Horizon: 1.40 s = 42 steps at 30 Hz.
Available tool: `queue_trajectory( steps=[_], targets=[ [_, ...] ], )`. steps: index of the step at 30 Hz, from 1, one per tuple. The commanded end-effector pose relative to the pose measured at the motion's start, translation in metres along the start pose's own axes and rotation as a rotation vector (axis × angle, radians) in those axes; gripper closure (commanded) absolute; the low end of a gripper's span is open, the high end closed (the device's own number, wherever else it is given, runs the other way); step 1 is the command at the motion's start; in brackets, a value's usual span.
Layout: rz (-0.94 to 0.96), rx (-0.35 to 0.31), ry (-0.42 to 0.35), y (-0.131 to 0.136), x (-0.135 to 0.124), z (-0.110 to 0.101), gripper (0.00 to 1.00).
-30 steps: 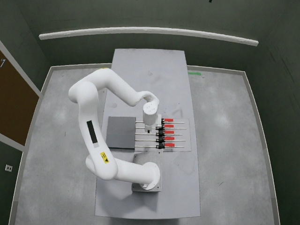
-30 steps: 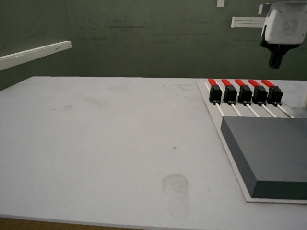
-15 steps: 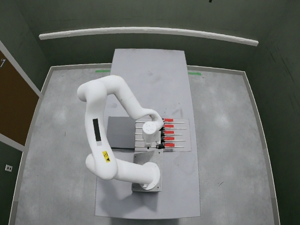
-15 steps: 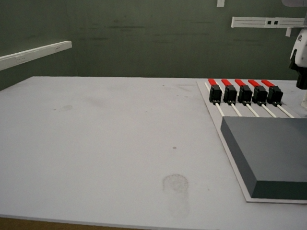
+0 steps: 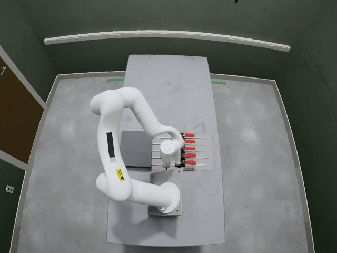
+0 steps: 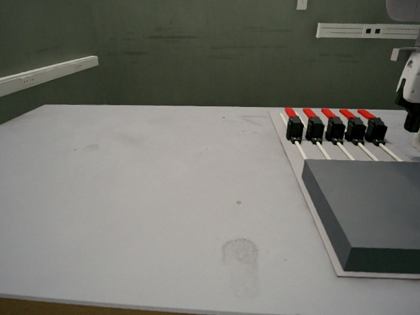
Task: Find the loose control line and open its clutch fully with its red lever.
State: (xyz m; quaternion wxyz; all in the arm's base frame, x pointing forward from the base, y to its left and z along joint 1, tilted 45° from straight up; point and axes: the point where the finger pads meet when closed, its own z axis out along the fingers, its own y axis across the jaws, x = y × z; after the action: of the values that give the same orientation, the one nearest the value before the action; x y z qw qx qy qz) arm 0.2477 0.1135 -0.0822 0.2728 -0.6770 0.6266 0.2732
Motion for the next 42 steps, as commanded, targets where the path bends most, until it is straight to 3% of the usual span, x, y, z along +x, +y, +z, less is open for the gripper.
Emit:
queue_trajectory(
  steps=[1,17,42],
  targets=[
    [0.0,0.002,0.0,0.0,0.0,0.018,1.0],
    [0.0,0.002,0.0,0.0,0.0,0.067,1.0],
    [0.0,0.002,0.001,-0.004,0.0,0.069,1.0]
  ],
)
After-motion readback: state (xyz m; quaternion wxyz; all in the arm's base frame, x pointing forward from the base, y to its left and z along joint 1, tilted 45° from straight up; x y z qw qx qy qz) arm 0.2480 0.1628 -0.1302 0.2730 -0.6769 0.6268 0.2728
